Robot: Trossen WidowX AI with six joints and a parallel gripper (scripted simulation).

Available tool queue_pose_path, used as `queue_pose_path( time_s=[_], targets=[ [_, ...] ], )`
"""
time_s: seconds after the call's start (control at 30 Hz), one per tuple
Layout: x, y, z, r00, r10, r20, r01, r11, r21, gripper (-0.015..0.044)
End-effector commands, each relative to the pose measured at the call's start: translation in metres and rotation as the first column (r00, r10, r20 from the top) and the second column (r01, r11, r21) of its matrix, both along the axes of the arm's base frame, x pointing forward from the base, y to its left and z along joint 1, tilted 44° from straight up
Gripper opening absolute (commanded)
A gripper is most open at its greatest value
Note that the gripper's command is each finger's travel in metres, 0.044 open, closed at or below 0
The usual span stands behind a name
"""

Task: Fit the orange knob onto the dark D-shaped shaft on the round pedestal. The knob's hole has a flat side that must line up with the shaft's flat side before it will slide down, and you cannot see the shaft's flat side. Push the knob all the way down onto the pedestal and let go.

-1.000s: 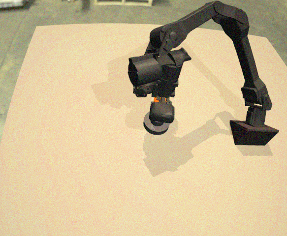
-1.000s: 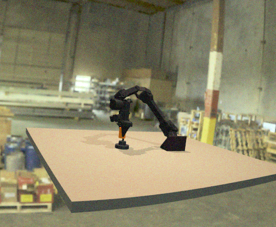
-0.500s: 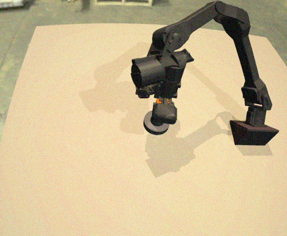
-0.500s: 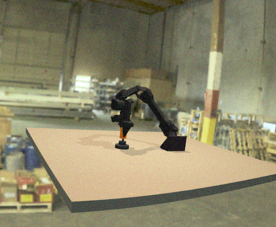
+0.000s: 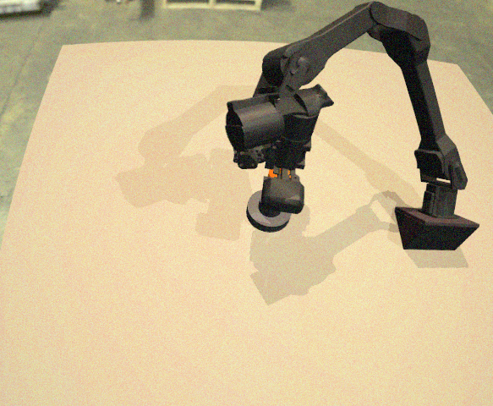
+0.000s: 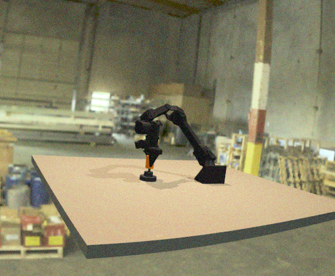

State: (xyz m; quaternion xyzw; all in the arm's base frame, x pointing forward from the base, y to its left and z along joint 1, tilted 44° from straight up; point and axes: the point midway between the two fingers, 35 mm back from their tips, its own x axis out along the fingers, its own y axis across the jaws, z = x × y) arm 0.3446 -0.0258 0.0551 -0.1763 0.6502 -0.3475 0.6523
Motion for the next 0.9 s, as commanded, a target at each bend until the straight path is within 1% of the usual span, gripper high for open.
queue_pose_path(
  time_s=[0.0,0.23,0.47,0.87],
  targets=[
    [0.0009,-0.0005,-0.0002,1.000,0.000,0.001,0.000,1.000,-0.001,0.0000],
    [0.0034,0.0027,0.0030,1.000,-0.007,0.008,0.007,1.000,-0.001,0.0000],
    [0.0077,0.0016,0.0034,0.978,-0.149,0.145,0.152,0.988,-0.008,0.0000],
    [0.0056,0.0004,0.0019,0.978,-0.149,0.145,0.152,0.988,-0.008,0.0000]
  ],
)
